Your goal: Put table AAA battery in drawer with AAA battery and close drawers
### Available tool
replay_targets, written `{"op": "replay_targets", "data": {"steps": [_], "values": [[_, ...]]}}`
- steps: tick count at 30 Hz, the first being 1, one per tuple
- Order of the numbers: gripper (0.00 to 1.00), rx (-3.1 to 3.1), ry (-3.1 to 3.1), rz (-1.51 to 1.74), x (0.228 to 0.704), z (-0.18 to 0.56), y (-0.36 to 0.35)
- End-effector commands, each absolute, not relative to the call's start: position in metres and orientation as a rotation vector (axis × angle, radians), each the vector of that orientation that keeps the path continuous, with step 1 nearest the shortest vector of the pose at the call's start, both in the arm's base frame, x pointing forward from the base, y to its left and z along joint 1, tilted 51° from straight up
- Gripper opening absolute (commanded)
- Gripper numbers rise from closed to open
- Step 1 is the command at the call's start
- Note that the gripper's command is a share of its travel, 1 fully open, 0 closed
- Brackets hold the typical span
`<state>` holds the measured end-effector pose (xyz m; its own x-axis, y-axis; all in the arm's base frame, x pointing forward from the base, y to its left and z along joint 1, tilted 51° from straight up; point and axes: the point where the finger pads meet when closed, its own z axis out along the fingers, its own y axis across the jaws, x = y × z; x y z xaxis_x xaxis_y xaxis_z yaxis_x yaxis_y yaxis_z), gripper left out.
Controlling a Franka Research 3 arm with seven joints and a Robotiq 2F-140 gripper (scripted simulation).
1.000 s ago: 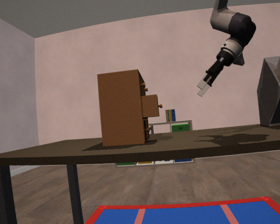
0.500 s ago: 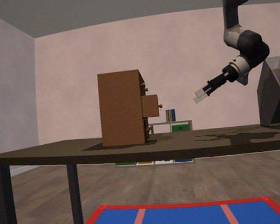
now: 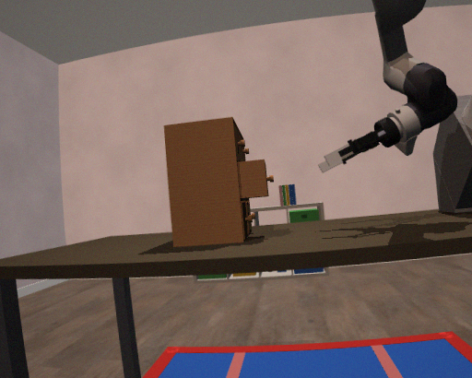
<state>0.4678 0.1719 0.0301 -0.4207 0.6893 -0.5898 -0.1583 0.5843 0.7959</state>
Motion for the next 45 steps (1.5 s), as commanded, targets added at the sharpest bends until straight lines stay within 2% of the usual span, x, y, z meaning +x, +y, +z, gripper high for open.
{"op": "replay_targets", "data": {"steps": [1,2,28,45], "values": [[1.0,0.401,1.734,0.976,0.473,0.036,0.17],[0.0,0.401,1.734,0.976,0.473,0.036,0.17],[0.0,0.401,1.734,0.976,0.475,0.036,0.171],[0.0,0.401,1.734,0.976,0.511,0.033,0.186]]}}
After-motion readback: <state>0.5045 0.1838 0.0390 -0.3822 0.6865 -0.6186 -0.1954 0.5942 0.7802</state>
